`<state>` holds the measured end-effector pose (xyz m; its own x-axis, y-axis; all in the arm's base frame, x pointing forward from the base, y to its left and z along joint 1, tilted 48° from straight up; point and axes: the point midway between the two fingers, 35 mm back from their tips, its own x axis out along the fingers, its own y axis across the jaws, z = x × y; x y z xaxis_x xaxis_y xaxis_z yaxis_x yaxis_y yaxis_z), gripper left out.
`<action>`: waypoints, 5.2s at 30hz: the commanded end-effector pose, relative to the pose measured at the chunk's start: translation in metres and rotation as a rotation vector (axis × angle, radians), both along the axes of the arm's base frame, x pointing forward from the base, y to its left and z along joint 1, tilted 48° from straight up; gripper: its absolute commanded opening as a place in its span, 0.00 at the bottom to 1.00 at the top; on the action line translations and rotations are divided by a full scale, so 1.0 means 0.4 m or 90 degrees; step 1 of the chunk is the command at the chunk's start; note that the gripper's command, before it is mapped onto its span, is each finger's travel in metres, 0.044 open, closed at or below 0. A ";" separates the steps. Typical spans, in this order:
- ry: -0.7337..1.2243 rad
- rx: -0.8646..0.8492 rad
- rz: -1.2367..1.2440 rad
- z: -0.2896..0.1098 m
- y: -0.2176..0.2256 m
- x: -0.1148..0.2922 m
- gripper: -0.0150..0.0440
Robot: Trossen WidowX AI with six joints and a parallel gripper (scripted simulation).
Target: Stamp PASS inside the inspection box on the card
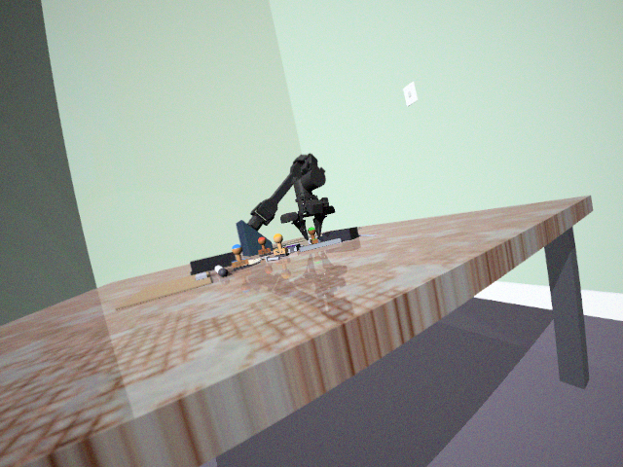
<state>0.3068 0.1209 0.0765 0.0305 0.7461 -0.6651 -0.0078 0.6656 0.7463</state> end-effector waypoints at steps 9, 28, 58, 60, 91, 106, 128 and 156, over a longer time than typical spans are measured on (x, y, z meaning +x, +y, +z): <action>0.000 0.000 0.000 -0.002 0.002 -0.001 0.41; 0.000 -0.001 0.000 0.006 -0.008 0.001 0.25; 0.000 -0.004 0.000 0.029 -0.036 0.003 0.25; 0.000 -0.004 0.000 0.030 -0.038 0.003 0.25; 0.001 -0.006 0.000 0.055 -0.066 0.003 0.25; 0.001 -0.007 0.000 0.067 -0.080 0.002 0.25; 0.001 -0.008 0.000 0.085 -0.100 0.000 0.25; 0.002 -0.008 0.001 0.106 -0.125 -0.005 0.25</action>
